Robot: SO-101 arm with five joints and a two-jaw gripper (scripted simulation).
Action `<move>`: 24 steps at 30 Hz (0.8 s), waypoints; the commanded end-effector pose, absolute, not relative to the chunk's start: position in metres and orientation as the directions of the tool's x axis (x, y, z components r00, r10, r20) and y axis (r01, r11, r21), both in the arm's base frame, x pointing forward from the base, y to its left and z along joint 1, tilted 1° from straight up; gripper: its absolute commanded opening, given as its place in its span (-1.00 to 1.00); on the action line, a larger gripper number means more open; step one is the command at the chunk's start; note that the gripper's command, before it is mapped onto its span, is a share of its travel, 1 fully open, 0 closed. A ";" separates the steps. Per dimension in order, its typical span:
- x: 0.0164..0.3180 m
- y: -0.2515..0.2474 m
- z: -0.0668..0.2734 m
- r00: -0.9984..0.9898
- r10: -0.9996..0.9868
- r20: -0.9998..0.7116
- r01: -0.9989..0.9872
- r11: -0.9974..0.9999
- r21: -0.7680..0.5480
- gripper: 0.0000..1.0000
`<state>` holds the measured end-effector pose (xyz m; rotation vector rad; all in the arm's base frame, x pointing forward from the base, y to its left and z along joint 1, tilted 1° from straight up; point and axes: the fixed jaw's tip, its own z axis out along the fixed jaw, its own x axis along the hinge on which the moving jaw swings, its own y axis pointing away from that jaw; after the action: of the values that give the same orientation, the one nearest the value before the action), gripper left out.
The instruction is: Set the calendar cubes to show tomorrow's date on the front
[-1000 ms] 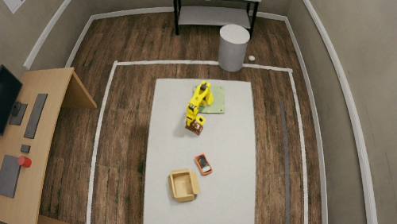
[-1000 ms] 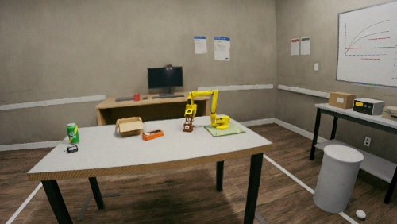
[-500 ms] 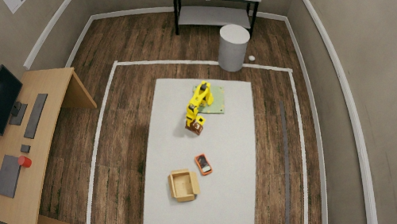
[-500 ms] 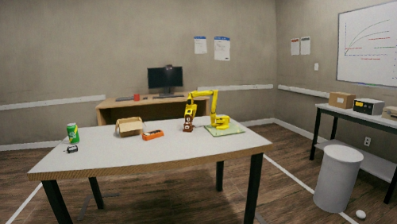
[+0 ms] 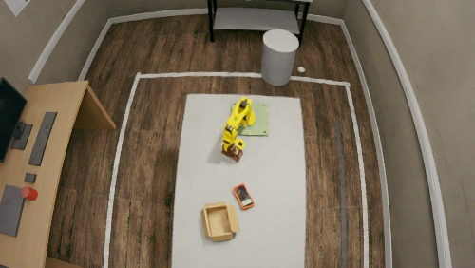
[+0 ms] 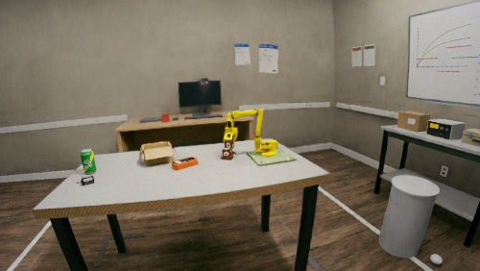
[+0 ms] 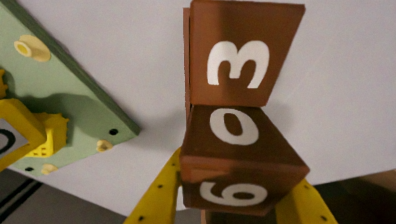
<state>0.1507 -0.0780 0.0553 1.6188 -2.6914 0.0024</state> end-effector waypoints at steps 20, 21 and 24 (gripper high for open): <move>0.150 -0.077 0.045 -0.477 -0.879 0.000 -0.879 0.477 0.004 -1.00; 0.150 -0.077 0.045 -0.477 -0.879 0.000 -0.879 0.477 0.004 -1.00; 0.150 -0.077 0.045 -0.477 -0.879 0.000 -0.879 0.477 0.004 -1.00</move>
<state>0.1517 -0.0785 0.0485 1.6211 -2.6969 0.0174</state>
